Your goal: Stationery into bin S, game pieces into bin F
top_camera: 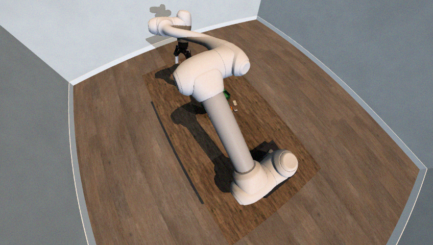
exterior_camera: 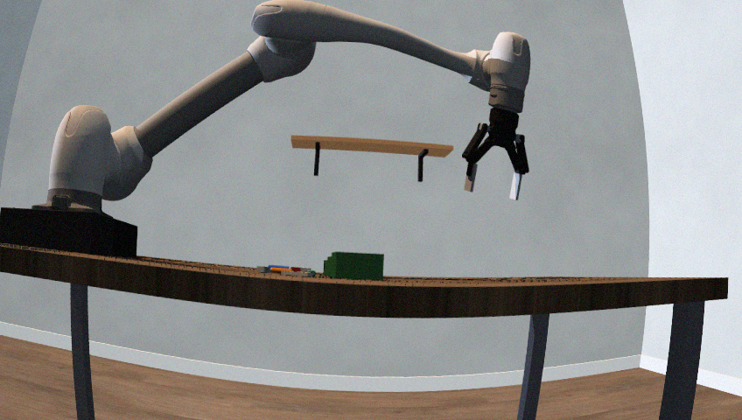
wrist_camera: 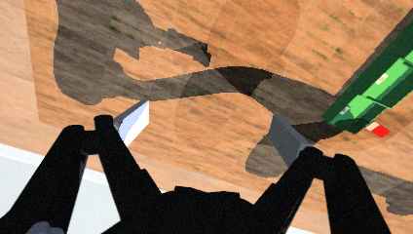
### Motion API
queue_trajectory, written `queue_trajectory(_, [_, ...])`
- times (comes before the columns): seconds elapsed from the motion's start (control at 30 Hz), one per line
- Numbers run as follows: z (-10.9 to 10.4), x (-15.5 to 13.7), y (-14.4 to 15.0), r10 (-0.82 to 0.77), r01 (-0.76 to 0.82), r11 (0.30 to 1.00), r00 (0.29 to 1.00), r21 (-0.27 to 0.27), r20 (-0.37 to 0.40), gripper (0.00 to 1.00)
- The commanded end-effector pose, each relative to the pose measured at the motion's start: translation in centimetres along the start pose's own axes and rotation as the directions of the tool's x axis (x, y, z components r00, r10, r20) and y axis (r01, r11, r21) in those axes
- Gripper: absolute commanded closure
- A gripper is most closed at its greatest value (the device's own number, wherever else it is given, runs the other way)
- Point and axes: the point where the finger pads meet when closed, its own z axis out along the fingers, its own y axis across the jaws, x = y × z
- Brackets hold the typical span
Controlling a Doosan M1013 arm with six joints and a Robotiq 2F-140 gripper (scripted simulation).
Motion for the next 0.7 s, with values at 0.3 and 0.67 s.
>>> queue_trajectory(0.3, [0.0,0.0,0.0,0.0,0.0,1.0,1.0,0.0,0.0,0.0])
queue_trajectory(0.67, [-0.9,0.2,2.2,-0.075,0.075,0.997,0.997,0.003,-0.018,0.95])
